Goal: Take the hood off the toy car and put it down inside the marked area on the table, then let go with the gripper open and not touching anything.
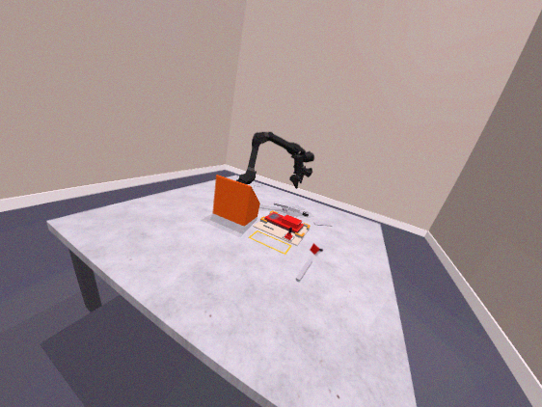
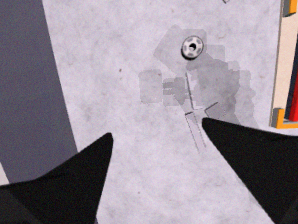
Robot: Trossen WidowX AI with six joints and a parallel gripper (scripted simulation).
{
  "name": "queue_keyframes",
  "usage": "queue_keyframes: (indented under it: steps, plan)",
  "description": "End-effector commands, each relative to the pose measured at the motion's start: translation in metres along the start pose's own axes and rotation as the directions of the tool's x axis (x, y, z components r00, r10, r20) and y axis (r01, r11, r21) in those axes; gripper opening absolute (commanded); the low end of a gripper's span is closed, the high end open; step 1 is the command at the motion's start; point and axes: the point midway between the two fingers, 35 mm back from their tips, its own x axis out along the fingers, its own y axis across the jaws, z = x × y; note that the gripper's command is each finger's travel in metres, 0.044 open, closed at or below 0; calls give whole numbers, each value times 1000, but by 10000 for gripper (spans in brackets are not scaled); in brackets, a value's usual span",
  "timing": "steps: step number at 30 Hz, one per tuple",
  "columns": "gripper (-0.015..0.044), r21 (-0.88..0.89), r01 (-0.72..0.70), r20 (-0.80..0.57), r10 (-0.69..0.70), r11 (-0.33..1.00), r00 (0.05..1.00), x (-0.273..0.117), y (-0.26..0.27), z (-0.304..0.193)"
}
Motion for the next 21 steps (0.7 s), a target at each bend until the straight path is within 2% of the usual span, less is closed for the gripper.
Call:
queue_keyframes:
  steps: [1,12,21]
  plan:
    - [440,1,91,-6,-91,996,996,13,-48,32]
    - [440,5,239,-86,-238,971,968,20,-186,84]
    - [440,33,242,-187,-231,970,955,4,-303,90]
